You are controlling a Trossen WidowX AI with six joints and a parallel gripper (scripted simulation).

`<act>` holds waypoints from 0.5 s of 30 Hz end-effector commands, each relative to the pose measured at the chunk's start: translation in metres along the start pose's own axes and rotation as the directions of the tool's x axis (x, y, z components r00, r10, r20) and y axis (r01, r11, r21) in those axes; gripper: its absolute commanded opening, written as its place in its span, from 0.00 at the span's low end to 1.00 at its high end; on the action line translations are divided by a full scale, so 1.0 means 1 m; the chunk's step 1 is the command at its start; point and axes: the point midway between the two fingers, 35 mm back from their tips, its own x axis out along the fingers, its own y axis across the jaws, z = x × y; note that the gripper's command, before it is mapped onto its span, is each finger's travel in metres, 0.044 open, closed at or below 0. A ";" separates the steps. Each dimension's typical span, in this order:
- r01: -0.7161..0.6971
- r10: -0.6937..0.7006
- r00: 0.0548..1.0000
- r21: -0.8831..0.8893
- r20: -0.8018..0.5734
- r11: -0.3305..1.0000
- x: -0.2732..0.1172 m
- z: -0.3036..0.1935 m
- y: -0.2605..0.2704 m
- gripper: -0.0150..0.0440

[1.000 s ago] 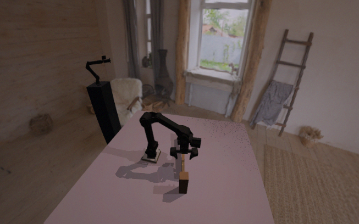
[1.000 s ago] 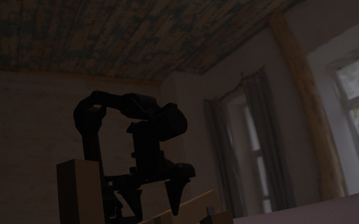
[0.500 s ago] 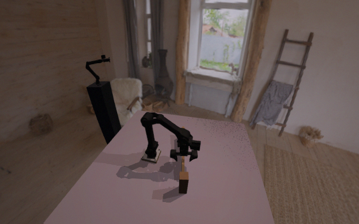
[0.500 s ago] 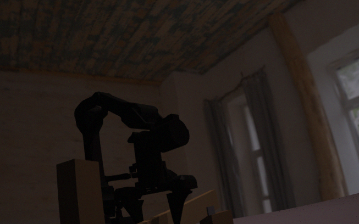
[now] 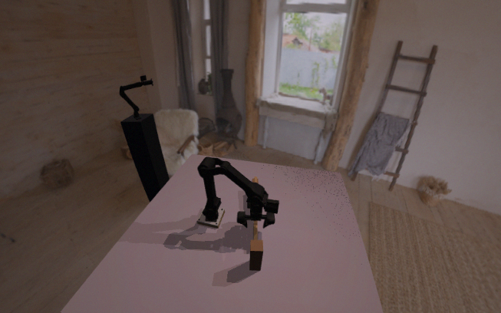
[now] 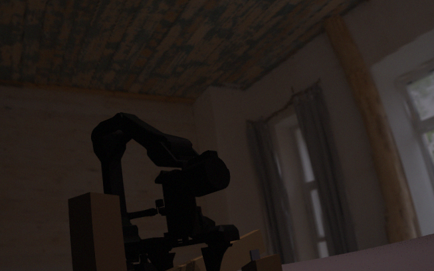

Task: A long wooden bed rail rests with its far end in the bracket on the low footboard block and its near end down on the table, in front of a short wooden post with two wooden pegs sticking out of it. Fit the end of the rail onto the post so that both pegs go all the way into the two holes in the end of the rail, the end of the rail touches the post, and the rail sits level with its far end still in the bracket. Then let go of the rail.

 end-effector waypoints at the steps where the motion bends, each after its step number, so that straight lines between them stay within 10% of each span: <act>1: 0.001 -0.001 1.000 -0.004 -0.005 1.000 0.001 -0.001 0.000 0.87; 15: 0.001 -0.001 1.000 -0.004 -0.005 1.000 0.001 -0.001 0.000 0.34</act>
